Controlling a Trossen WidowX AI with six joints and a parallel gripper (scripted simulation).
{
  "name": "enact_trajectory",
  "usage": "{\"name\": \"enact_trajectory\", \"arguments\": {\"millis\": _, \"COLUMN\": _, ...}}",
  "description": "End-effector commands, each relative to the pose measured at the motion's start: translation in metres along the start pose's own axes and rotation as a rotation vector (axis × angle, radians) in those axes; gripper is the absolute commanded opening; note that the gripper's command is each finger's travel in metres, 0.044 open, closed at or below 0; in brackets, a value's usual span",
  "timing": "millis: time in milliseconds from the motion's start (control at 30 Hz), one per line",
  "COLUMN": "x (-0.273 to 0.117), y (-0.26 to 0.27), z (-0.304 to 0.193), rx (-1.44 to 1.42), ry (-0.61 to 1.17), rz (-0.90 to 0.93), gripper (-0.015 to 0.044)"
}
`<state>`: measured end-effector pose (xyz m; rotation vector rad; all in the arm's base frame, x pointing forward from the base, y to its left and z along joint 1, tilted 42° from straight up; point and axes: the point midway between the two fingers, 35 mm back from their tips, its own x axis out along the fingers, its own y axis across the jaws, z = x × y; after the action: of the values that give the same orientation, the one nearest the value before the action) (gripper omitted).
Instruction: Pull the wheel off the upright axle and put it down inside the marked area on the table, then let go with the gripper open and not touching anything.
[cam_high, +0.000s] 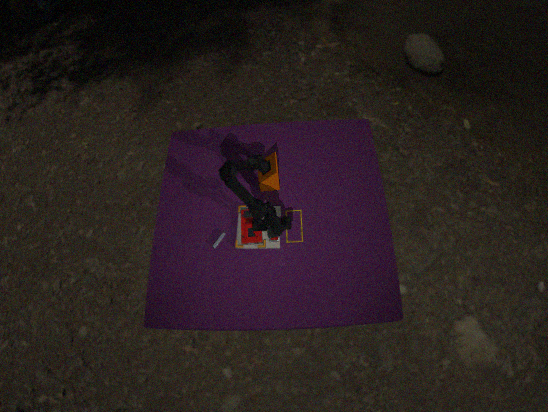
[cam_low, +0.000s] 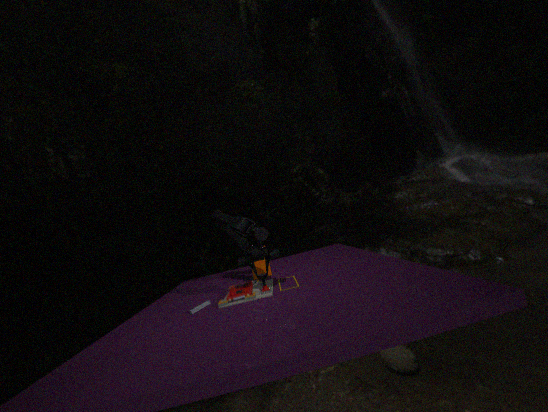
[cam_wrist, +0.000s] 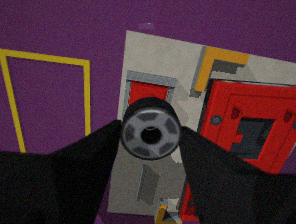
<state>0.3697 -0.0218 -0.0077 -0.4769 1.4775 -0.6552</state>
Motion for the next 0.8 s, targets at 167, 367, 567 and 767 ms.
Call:
{"name": "enact_trajectory", "arguments": {"millis": 167, "x": -0.004, "y": 0.000, "z": 0.001, "rx": 0.004, "ry": -0.001, "rz": 0.005, "gripper": 0.0000}}
{"name": "enact_trajectory", "arguments": {"millis": 367, "x": -0.022, "y": 0.000, "z": 0.000, "rx": 0.004, "ry": -0.001, "rz": 0.006, "gripper": 0.0000}}
{"name": "enact_trajectory", "arguments": {"millis": 567, "x": -0.039, "y": -0.001, "z": -0.003, "rx": 0.004, "ry": 0.000, "rz": 0.006, "gripper": 0.0000}}
{"name": "enact_trajectory", "arguments": {"millis": 767, "x": -0.034, "y": 0.028, "z": -0.015, "rx": -0.007, "ry": -0.001, "rz": 0.009, "gripper": 0.0000}}
